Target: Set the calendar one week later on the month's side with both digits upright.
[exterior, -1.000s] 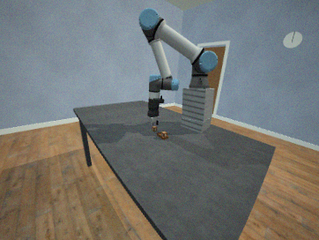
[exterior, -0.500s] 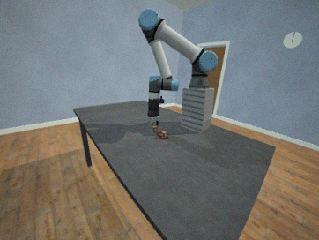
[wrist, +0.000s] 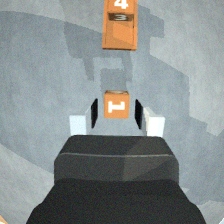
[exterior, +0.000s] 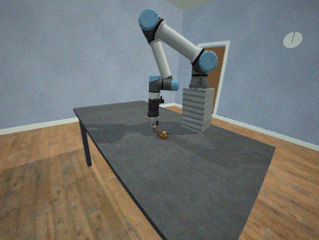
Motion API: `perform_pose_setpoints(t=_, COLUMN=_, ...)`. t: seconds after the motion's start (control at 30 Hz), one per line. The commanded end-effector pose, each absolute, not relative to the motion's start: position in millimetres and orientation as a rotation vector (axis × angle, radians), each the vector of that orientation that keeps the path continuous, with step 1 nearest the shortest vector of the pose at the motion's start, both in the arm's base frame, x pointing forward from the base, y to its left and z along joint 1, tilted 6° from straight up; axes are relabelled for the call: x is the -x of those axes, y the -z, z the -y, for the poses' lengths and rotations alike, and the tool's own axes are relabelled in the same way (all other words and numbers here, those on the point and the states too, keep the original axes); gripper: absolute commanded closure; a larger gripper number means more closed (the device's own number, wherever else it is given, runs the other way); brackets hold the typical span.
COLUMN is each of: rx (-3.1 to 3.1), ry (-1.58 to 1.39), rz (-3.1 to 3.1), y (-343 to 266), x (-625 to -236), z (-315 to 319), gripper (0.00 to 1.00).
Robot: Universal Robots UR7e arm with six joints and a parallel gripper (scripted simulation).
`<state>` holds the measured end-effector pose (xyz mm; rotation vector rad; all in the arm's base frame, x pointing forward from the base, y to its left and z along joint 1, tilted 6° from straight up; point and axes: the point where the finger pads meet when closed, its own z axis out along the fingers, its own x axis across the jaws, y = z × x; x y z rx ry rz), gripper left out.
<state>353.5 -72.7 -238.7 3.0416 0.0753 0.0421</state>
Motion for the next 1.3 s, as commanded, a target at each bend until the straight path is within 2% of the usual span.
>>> perform_pose_setpoints(t=0.0, rx=-3.041, ry=-0.044, rz=-0.075, y=238.4, x=-353.8, z=72.8, gripper=0.13)
perform_pose_setpoints(t=1.27, rx=-3.041, ry=-0.044, rz=-0.075, y=265.2, x=-354.6, z=75.5, gripper=0.13)
